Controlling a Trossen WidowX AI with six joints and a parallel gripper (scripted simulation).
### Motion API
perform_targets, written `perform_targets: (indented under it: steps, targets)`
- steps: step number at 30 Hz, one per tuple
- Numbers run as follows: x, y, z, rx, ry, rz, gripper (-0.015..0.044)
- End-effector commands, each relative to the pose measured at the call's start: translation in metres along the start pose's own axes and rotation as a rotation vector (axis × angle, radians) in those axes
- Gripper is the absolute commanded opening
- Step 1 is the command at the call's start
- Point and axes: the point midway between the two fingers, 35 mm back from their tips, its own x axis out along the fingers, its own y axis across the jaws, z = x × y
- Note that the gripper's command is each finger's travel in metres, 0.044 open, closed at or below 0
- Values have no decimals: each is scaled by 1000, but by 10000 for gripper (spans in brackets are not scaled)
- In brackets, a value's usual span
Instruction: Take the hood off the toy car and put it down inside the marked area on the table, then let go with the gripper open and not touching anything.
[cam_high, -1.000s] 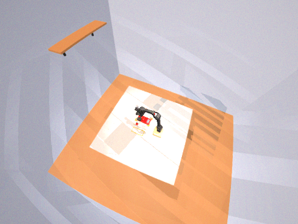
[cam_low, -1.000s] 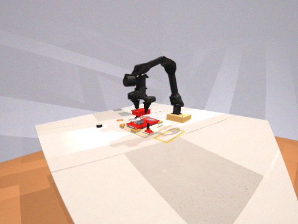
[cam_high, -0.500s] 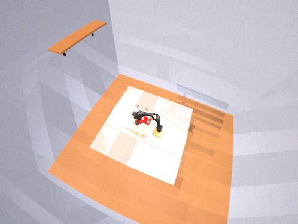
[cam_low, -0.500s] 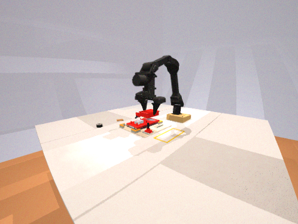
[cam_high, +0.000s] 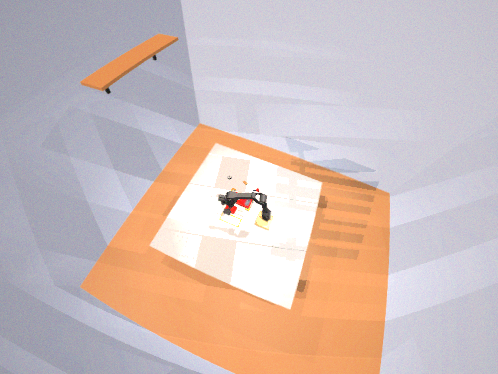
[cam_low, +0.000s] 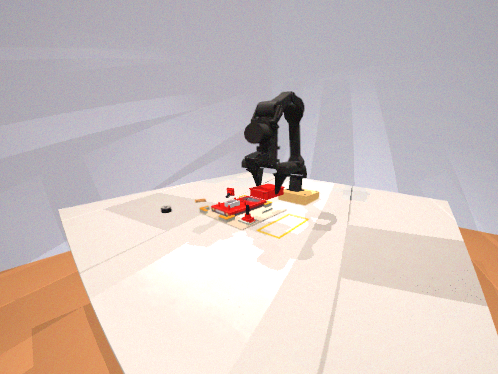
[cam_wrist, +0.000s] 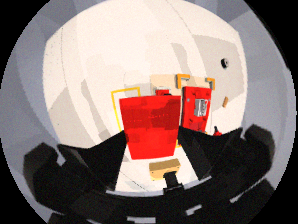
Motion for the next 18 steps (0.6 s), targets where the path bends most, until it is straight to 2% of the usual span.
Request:
perform_targets:
  steps: [1,11,18]
  targets:
    - [-1,14,-5,4,3,5,0]
    - [-2,55,-23,4,6,9,0]
    - [0,58,-25,4,7,9,0]
